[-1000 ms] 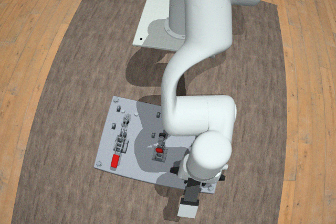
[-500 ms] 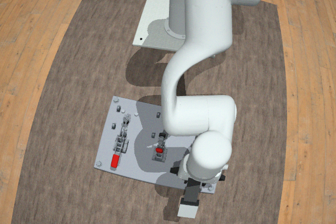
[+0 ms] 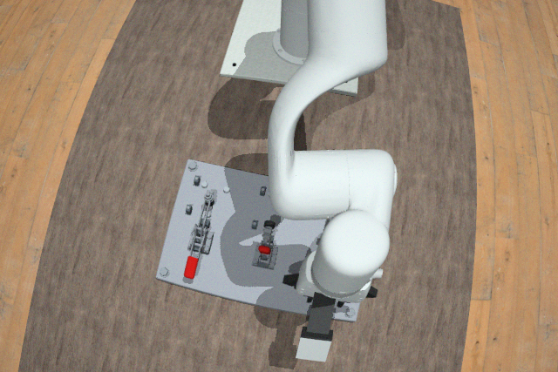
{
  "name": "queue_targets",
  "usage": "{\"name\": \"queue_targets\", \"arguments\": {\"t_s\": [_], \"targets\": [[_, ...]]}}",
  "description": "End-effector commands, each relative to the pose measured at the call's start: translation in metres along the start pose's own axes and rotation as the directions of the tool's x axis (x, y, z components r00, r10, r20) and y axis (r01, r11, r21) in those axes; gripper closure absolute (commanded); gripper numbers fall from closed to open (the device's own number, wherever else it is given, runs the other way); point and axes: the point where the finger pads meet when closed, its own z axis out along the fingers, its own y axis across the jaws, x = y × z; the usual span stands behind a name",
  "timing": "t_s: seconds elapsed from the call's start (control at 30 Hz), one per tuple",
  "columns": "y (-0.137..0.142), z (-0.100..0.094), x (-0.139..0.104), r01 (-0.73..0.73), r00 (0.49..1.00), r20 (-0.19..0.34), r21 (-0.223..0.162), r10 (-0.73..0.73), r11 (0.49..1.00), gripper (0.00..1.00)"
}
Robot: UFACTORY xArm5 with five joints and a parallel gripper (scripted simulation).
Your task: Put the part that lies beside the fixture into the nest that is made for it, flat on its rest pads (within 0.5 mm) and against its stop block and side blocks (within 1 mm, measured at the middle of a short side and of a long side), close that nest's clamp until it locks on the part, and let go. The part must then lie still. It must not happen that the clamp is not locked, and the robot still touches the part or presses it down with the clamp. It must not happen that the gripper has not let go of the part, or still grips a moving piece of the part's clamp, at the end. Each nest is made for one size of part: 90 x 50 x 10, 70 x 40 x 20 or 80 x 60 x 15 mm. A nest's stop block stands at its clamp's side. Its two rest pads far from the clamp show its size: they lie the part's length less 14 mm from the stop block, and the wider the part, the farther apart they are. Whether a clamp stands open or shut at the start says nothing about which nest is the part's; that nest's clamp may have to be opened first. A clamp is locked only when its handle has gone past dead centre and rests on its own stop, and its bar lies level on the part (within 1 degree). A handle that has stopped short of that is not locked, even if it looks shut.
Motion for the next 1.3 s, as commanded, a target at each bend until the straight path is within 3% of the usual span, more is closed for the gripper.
{"name": "queue_targets", "arguments": {"t_s": [0.0,0.2,0.9,0.93,1.27], "targets": [[-0.001,-0.021,0.001,0.0,1.0,-0.004,0.001,0.0,1.0,0.53],[-0.001,-0.038,0.001,0.0,1.0,-0.004,0.001,0.0,1.0,0.53],[-0.001,-0.041,0.001,0.0,1.0,-0.004,0.001,0.0,1.0,0.53],[-0.001,-0.041,0.001,0.0,1.0,-0.004,0.001,0.0,1.0,1.0],[-0.001,-0.041,0.001,0.0,1.0,-0.004,0.001,0.0,1.0,1.0]]}}
